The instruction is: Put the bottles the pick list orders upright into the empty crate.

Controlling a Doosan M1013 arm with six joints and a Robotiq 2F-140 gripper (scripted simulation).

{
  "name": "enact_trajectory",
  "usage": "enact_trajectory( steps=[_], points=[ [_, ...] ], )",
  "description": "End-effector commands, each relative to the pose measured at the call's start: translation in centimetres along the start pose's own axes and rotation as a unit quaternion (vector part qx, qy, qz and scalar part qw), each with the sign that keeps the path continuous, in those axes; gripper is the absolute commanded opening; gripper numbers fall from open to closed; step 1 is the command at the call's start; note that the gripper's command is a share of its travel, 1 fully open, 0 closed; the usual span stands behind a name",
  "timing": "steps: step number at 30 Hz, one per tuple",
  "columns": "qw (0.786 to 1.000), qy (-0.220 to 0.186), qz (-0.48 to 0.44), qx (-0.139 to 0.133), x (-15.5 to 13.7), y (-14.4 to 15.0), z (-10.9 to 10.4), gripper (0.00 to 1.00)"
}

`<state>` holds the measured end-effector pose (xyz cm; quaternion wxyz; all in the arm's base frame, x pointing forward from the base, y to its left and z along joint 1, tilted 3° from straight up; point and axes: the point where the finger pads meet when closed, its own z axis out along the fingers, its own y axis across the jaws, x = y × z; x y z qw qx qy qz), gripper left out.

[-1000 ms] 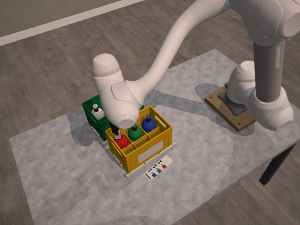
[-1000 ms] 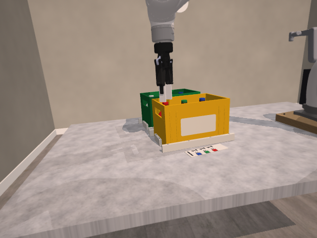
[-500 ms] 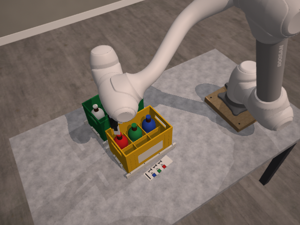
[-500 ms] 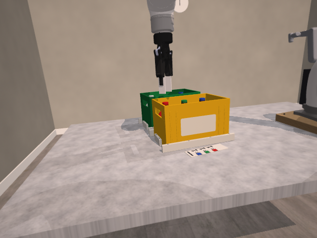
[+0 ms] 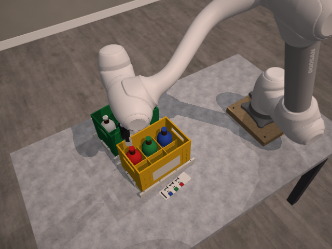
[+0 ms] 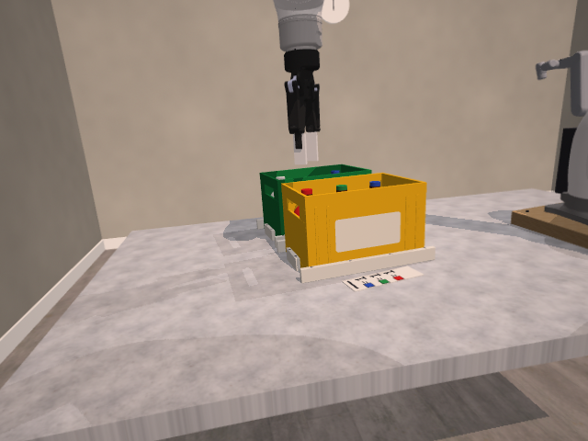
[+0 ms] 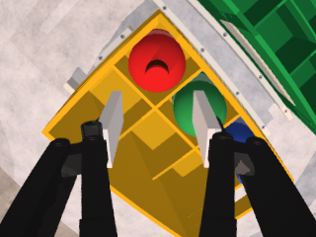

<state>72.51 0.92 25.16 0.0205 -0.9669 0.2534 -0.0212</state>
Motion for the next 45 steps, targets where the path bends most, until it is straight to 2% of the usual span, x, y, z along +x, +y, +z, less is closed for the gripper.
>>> enact_trajectory(
  steps=[1, 30, 45],
  points=[
    [1.000, 0.000, 0.000, 0.000, 0.0, 0.0, 0.0, 0.38],
    [1.000, 0.000, 0.000, 0.000, -0.1, -0.3, -0.1, 0.38],
    [1.000, 0.000, 0.000, 0.000, -5.5, -3.4, -1.9, 0.38]
  ],
)
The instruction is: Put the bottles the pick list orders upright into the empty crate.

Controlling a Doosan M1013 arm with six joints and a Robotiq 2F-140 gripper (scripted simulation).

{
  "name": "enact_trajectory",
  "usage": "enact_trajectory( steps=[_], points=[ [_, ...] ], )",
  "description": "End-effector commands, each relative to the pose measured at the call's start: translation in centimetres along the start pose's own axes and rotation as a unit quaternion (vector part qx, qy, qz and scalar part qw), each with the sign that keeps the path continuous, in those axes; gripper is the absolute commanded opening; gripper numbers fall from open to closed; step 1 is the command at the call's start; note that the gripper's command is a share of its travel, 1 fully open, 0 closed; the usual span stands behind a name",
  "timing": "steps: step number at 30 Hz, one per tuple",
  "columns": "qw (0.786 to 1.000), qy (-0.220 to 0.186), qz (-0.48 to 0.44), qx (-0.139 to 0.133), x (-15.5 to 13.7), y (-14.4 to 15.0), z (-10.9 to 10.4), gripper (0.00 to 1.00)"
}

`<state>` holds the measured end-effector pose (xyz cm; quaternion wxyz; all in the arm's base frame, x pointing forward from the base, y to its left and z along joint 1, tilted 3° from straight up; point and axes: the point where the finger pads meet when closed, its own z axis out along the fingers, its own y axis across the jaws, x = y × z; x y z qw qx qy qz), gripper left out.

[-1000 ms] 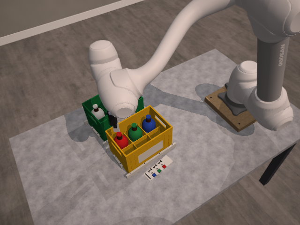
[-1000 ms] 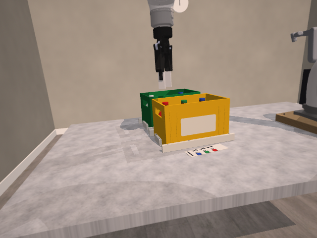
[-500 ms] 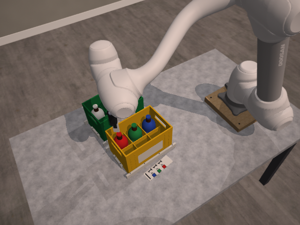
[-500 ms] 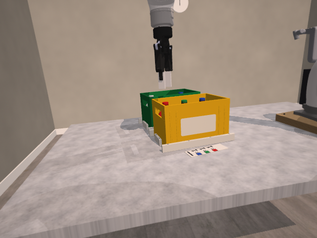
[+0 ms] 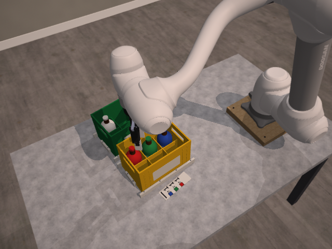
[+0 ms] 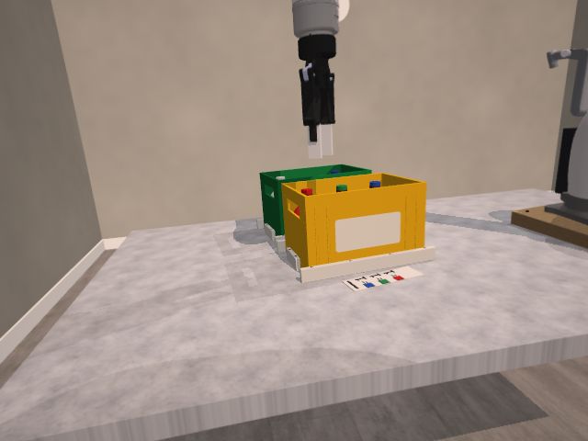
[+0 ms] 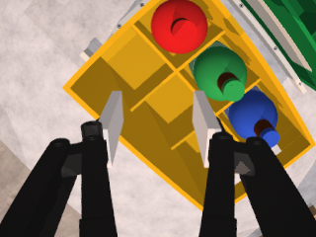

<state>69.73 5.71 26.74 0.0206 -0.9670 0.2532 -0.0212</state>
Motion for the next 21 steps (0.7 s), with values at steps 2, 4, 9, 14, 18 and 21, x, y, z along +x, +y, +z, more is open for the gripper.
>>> enact_trajectory(
  steps=[2, 4, 9, 14, 18, 21],
  points=[
    [1.000, 0.000, 0.000, 0.000, -1.7, -0.9, -0.5, 0.38],
    [1.000, 0.000, 0.000, 0.000, -2.5, -1.4, -0.8, 0.38],
    [1.000, 0.000, 0.000, 0.000, -4.6, -2.6, -1.5, 0.38],
    [1.000, 0.000, 0.000, 0.000, -5.9, -3.3, -1.9, 0.38],
    [1.000, 0.000, 0.000, 0.000, -7.6, -4.2, -2.4, 0.38],
    [1.000, 0.000, 0.000, 0.000, -8.8, -4.9, -2.8, 0.38]
  ],
)
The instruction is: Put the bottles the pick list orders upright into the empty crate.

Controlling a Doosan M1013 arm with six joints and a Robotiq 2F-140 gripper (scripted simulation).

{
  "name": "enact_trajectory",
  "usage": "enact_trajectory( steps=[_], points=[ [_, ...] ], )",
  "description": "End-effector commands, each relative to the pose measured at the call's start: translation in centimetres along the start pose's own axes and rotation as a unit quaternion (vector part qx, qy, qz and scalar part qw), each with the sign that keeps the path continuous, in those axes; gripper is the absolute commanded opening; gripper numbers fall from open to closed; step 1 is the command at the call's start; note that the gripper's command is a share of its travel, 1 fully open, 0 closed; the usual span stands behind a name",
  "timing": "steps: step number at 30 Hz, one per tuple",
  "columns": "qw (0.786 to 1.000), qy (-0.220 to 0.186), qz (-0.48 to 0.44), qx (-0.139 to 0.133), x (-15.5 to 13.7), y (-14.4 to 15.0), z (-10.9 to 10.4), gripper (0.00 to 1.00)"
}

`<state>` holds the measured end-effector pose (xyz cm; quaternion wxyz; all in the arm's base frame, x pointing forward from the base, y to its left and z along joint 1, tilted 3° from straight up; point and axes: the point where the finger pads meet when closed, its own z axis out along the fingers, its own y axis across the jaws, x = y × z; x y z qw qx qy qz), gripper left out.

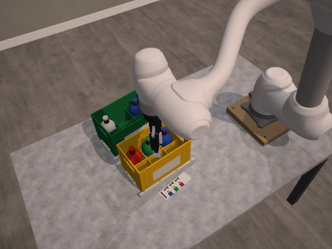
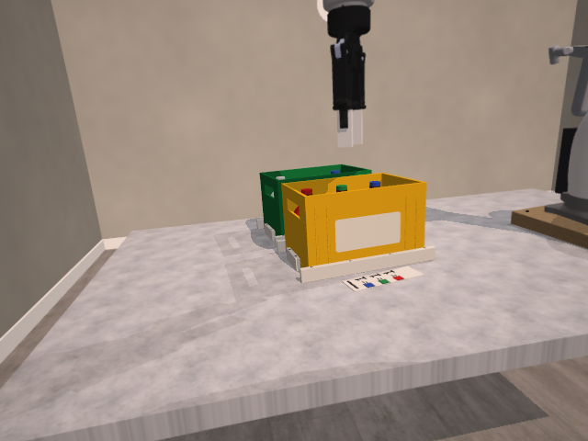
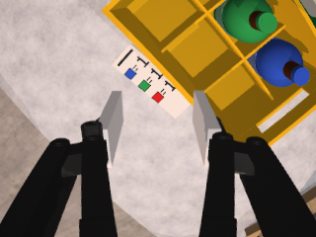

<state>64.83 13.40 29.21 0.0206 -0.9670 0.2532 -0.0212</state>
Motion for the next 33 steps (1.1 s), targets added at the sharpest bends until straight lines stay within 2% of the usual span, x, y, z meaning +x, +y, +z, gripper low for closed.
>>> enact_trajectory(
  steps=[1, 33],
  points=[
    [1.000, 0.000, 0.000, 0.000, -1.3, -0.7, -0.4, 0.38],
    [1.000, 0.000, 0.000, 0.000, -13.1, -7.3, -4.1, 0.38]
  ],
)
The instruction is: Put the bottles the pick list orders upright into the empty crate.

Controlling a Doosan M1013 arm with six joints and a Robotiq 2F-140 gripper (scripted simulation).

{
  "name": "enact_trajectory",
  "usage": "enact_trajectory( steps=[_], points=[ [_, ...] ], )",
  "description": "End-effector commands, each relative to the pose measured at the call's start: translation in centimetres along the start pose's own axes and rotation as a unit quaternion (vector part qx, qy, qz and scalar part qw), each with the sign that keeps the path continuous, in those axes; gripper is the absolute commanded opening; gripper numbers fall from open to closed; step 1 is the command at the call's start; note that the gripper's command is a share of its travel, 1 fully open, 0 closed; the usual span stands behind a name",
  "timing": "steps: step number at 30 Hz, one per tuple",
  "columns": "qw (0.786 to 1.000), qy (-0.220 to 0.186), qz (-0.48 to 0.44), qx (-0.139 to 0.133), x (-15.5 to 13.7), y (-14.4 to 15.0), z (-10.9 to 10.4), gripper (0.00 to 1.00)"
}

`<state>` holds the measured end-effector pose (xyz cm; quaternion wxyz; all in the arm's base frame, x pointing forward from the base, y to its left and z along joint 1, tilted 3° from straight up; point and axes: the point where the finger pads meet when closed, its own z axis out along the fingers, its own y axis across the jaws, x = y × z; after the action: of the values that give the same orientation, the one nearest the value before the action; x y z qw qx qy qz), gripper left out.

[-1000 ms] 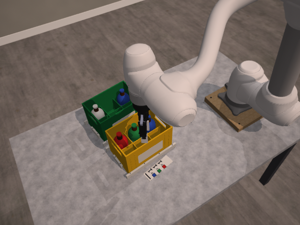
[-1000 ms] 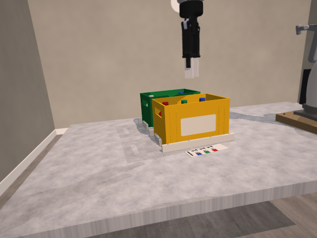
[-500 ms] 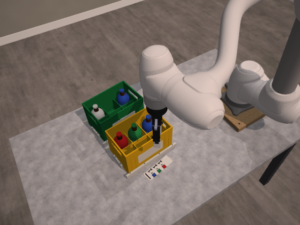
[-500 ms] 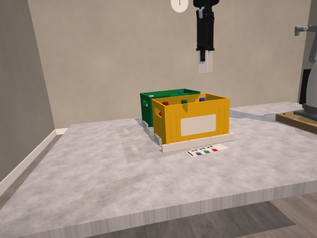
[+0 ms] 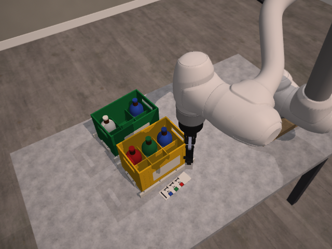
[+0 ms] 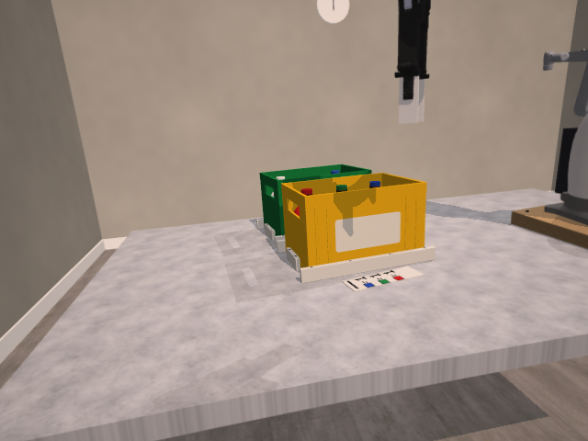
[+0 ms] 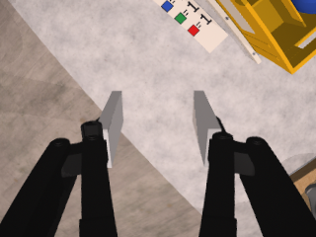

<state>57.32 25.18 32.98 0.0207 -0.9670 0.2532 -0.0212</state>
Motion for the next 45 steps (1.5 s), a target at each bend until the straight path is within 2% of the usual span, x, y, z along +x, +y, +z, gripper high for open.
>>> enact_trajectory(
  steps=[1, 37, 45],
  points=[
    [1.000, 0.000, 0.000, 0.000, -1.3, -0.7, -0.4, 0.38],
    [1.000, 0.000, 0.000, 0.000, -14.8, -8.2, -4.6, 0.38],
    [1.000, 0.000, 0.000, 0.000, -14.8, -8.2, -4.6, 0.38]
  ],
)
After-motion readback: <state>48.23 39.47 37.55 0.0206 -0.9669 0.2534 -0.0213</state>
